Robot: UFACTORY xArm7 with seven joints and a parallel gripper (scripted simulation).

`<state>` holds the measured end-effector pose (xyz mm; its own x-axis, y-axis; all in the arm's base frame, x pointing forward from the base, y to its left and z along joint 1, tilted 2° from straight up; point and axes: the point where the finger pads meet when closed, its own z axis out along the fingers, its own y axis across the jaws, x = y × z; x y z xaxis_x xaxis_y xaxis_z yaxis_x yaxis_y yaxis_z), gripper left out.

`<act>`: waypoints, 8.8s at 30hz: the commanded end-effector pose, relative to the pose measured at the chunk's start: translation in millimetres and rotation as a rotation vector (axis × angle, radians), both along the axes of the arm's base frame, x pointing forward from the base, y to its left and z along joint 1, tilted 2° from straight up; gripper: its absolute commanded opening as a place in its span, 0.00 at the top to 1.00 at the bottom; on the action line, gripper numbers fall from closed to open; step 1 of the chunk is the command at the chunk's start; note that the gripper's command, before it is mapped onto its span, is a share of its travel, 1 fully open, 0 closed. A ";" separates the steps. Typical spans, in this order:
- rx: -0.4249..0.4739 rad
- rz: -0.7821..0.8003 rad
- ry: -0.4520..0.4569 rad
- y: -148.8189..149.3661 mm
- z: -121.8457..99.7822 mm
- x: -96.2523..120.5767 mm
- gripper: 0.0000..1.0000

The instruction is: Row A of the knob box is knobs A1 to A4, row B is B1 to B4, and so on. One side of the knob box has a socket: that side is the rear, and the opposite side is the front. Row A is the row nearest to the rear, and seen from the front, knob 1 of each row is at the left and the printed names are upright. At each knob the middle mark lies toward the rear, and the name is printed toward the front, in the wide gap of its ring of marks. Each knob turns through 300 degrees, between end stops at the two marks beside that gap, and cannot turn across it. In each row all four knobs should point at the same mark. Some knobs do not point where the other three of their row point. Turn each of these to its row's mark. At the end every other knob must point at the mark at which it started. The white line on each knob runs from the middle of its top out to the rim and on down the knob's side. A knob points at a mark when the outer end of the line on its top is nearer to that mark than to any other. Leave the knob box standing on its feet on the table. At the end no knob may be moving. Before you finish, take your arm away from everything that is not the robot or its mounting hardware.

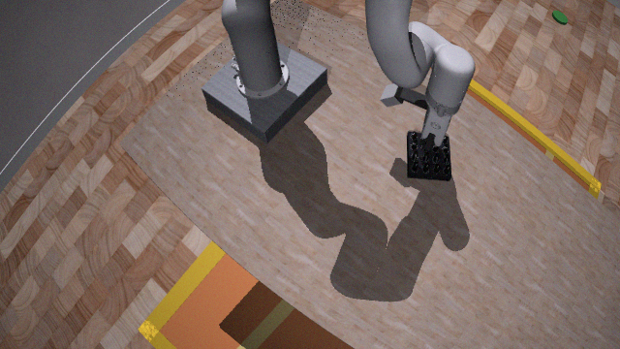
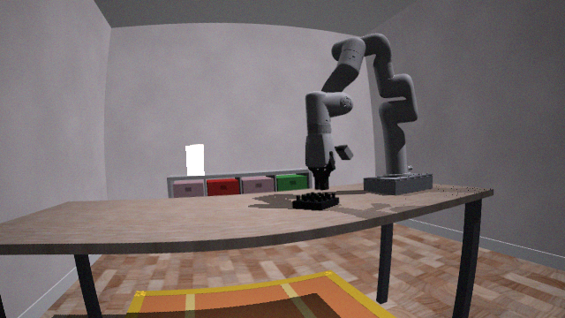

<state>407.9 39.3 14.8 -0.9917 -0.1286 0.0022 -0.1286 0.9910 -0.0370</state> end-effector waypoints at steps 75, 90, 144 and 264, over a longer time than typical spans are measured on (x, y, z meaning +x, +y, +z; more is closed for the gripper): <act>0.002 0.000 -0.004 -0.4 -17.3 1.9 0.81; 0.002 0.000 -0.004 -0.5 -20.7 1.9 0.81; 0.002 0.000 -0.004 -0.5 -20.7 1.9 0.92; 0.006 -0.971 -0.039 -0.5 -19.4 1.9 0.81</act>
<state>408.3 38.5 -7.0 -0.6655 0.7458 -0.0290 0.7464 0.6652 -0.0220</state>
